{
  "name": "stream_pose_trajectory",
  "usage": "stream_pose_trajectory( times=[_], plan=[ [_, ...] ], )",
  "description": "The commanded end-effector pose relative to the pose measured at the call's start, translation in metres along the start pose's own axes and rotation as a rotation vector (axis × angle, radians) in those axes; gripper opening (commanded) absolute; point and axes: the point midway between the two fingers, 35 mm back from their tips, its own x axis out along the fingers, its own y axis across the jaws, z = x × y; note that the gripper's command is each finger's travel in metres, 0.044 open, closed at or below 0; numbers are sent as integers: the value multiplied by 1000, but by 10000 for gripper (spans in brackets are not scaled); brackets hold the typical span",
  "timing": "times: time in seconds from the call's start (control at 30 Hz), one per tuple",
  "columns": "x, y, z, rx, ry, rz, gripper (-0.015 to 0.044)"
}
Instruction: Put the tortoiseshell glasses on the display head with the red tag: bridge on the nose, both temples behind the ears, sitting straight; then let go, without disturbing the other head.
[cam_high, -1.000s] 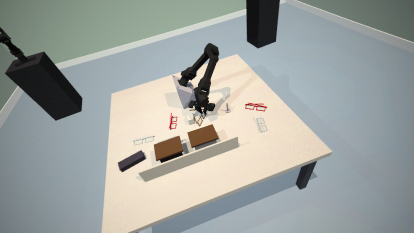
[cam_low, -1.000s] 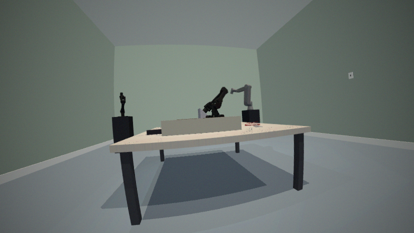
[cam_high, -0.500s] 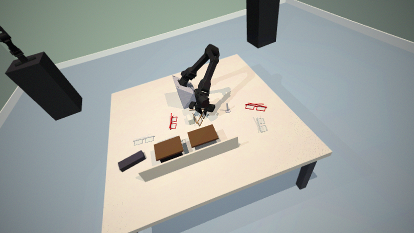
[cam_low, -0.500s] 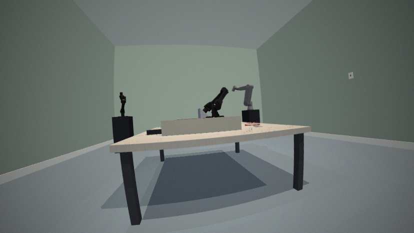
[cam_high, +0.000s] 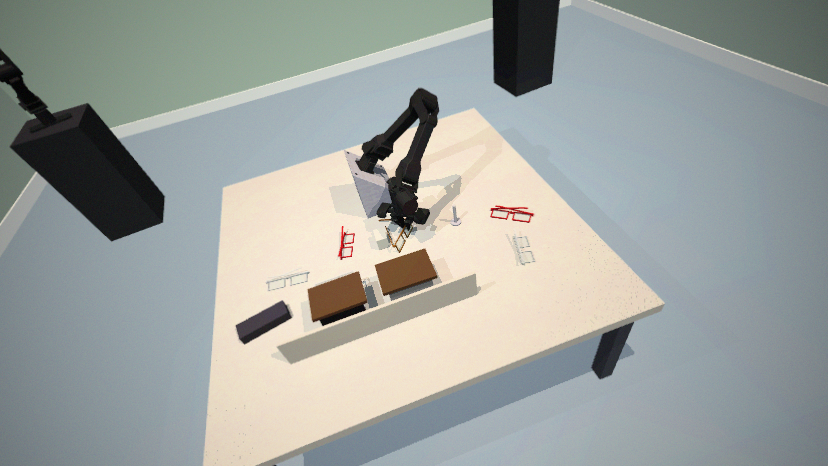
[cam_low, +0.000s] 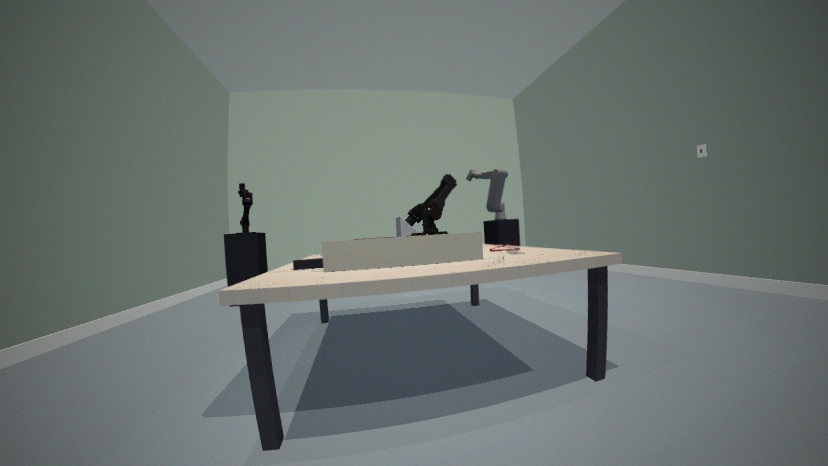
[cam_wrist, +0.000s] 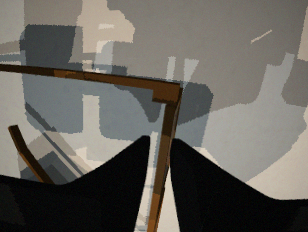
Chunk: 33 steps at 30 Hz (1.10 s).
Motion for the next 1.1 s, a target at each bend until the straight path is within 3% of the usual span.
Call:
stream_pose_trajectory(
  times=[0.0, 0.13, 0.47, 1.07],
  plan=[
    [0, 0, 0, -1, 0, 0, 27],
    [0, 0, 0, -1, 0, 0, 0],
    [-8, -1, -2, -1, 3, 2, 0],
    [-102, 3, -4, 1, 0, 4, 0]
  ],
)
